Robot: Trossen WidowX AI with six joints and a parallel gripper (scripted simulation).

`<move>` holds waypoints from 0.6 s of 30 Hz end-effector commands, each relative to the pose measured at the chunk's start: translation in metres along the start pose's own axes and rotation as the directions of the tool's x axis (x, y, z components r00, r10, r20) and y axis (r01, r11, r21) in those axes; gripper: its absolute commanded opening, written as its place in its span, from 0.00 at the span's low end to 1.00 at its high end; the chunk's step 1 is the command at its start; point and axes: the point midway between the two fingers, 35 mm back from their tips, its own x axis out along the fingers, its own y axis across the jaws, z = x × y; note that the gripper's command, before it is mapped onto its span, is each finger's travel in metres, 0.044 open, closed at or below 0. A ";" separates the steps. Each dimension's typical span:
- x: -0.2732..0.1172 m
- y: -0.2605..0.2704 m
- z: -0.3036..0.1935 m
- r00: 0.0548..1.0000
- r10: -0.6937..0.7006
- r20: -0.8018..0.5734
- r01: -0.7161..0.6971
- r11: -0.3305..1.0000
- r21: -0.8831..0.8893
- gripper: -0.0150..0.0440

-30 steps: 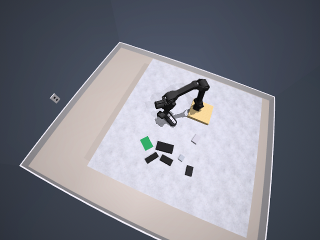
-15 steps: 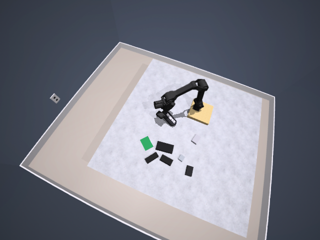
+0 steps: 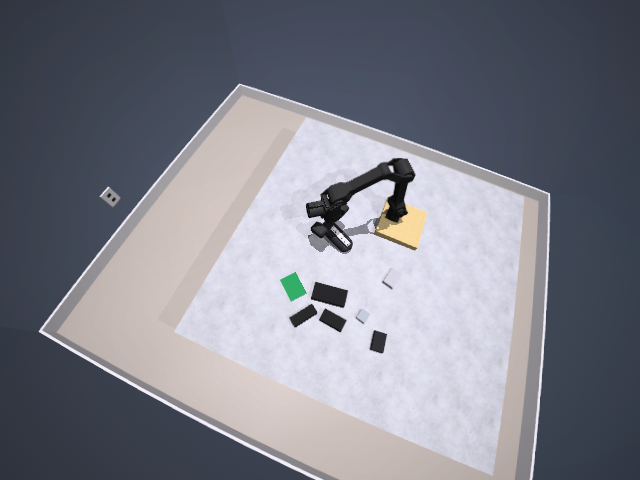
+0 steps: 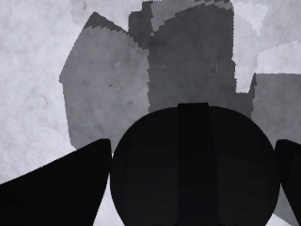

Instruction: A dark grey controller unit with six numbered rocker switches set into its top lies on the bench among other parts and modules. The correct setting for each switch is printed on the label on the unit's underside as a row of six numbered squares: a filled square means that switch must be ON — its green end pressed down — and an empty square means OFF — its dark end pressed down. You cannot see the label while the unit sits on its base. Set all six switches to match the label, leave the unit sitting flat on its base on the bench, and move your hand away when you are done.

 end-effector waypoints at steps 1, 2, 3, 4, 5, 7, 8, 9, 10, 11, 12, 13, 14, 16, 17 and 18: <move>0.010 -0.004 -0.004 1.000 -0.021 -0.023 0.021 1.000 -0.011 0.83; 0.011 -0.004 -0.004 1.000 -0.021 -0.023 0.021 1.000 -0.011 0.83; 0.011 -0.004 -0.004 1.000 -0.021 -0.022 0.021 1.000 -0.011 0.83; 0.012 -0.004 -0.003 1.000 -0.021 -0.022 0.021 1.000 -0.011 0.83; 0.013 -0.004 -0.003 1.000 -0.021 -0.022 0.021 1.000 -0.011 0.83; 0.014 -0.004 -0.002 1.000 -0.021 -0.022 0.021 1.000 -0.011 0.83; 0.015 -0.004 -0.002 1.000 -0.021 -0.022 0.021 1.000 -0.011 0.83; 0.016 -0.004 -0.002 1.000 -0.021 -0.022 0.021 1.000 -0.011 0.83; 0.017 -0.004 -0.001 1.000 -0.021 -0.022 0.021 1.000 -0.011 0.83; 0.017 -0.004 -0.001 1.000 -0.021 -0.022 0.021 1.000 -0.011 0.83; 0.018 -0.004 -0.001 1.000 -0.021 -0.022 0.021 1.000 -0.011 0.83; 0.019 -0.004 0.000 1.000 -0.021 -0.022 0.021 1.000 -0.011 0.83; 0.019 -0.004 0.000 1.000 -0.021 -0.022 0.021 1.000 -0.011 0.83; 0.021 -0.004 0.000 1.000 -0.021 -0.022 0.021 1.000 -0.011 0.83; 0.022 -0.004 0.001 1.000 -0.021 -0.022 0.021 1.000 -0.011 0.83; 0.022 -0.004 0.001 1.000 -0.021 -0.022 0.021 1.000 -0.011 0.83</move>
